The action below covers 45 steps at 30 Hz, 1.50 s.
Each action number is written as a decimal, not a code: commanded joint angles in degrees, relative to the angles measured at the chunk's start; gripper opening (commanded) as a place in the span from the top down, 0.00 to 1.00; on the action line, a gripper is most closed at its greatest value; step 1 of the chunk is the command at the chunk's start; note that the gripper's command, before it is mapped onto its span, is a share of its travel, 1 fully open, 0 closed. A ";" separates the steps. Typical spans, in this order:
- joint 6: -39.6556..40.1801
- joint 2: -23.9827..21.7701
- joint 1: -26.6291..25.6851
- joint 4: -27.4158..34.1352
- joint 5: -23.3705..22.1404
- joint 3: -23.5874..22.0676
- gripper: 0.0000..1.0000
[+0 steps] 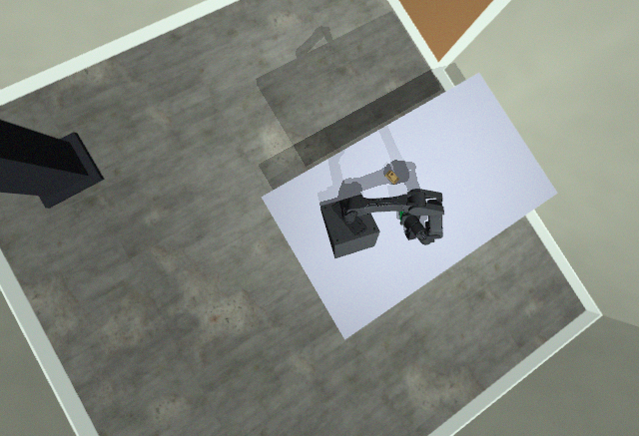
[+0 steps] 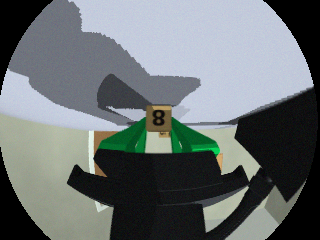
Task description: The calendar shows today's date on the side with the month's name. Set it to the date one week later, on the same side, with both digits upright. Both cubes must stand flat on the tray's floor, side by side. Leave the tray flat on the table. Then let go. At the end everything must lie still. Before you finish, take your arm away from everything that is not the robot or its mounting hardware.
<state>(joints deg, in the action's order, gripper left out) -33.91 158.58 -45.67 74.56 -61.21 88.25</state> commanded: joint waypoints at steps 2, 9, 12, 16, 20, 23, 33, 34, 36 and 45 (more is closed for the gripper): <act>-0.38 1.33 -0.09 -1.05 -0.74 -1.12 0.74; -0.48 1.41 0.10 -1.16 -0.77 -1.17 0.74; -0.52 1.52 0.10 -1.26 -0.81 -1.18 0.74; -0.64 1.59 0.12 -1.54 -0.75 -0.01 0.74; -0.72 1.69 0.38 -1.71 -0.84 -0.08 0.74; -0.65 1.70 0.24 -1.66 -0.74 -0.10 0.74; -0.68 1.71 0.26 -1.69 -0.71 -0.11 0.74; -0.68 1.71 0.26 -1.69 -0.71 -0.11 0.74; -0.68 1.71 0.26 -1.69 -0.71 -0.11 0.74; -0.68 1.71 0.26 -1.69 -0.71 -0.11 0.74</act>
